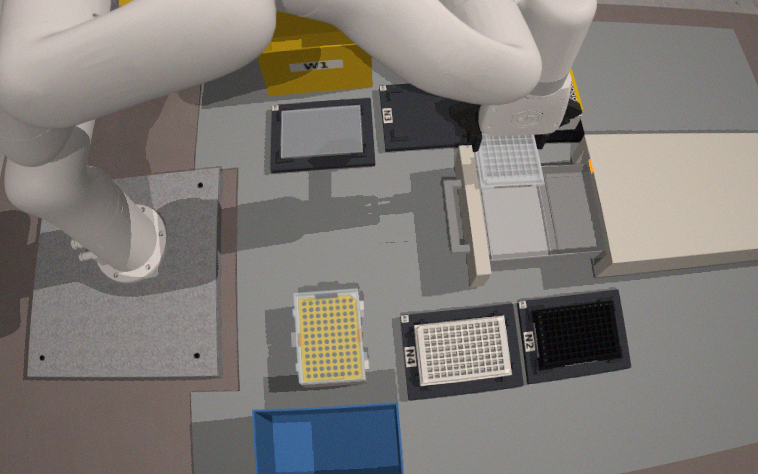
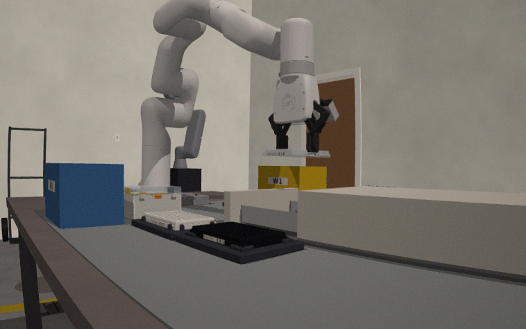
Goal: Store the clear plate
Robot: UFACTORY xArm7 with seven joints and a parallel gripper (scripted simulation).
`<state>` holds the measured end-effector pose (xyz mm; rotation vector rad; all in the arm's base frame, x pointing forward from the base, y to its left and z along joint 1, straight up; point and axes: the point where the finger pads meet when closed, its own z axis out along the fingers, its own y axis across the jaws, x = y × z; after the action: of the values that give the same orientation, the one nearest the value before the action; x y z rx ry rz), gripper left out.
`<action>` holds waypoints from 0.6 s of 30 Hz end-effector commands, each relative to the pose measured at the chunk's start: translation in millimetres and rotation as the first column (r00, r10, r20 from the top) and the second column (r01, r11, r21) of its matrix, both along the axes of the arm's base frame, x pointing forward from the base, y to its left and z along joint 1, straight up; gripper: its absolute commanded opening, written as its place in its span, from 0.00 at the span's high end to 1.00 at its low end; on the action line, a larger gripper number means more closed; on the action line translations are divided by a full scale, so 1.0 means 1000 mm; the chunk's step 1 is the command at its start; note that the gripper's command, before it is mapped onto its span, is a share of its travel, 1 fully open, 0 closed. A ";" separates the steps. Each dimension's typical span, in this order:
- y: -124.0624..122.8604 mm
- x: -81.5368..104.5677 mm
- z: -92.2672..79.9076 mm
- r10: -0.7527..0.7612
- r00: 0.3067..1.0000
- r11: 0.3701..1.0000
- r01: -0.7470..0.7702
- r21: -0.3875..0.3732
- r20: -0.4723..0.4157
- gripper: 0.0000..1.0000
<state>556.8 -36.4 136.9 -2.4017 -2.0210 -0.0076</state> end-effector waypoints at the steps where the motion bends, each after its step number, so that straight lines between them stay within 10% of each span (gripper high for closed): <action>1: -0.006 0.004 0.002 0.000 1.000 1.000 0.000 0.000 0.005 1.00; 18: -0.044 0.016 0.002 0.000 1.000 1.000 0.000 0.000 0.005 1.00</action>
<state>570.3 -76.7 136.7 -2.4019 -2.0207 -0.0076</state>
